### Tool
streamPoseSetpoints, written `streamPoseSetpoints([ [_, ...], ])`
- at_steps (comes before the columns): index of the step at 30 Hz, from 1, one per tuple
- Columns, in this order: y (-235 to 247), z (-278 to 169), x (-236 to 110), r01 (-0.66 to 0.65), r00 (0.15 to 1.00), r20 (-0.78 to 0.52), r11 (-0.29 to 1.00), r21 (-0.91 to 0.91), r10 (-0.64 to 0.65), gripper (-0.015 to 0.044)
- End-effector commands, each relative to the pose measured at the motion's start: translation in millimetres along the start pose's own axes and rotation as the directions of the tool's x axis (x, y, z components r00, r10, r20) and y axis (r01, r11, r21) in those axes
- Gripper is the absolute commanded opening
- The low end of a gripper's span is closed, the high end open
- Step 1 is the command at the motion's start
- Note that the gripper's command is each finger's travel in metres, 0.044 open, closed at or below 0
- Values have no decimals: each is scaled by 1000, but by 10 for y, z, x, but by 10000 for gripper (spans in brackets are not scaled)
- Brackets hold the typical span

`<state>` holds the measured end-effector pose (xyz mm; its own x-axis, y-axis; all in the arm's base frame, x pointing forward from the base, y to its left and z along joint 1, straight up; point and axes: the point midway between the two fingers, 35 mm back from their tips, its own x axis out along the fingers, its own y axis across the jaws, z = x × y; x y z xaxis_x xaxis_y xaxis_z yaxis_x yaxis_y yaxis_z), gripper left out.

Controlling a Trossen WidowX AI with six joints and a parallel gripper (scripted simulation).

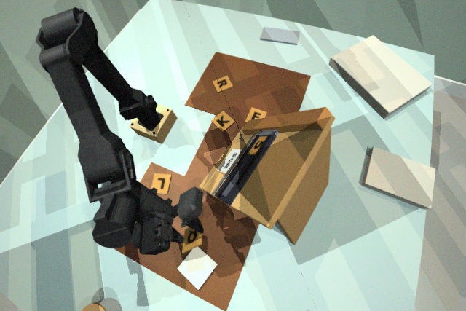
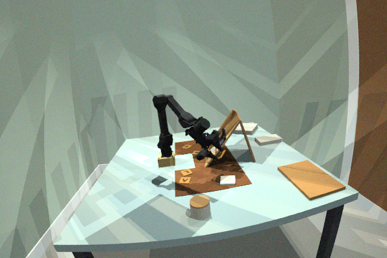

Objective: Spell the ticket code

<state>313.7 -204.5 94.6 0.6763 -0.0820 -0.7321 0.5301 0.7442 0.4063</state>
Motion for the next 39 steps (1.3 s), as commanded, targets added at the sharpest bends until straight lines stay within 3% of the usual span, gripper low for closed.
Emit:
streamPoseSetpoints([
  [1,53,30,-31,-25,999,27,986,-162,30,0],
  [17,220,154,-141,-24,987,111,778,-628,120,0],
  [39,265,115,-139,-24,986,111,774,-632,121,0],
])
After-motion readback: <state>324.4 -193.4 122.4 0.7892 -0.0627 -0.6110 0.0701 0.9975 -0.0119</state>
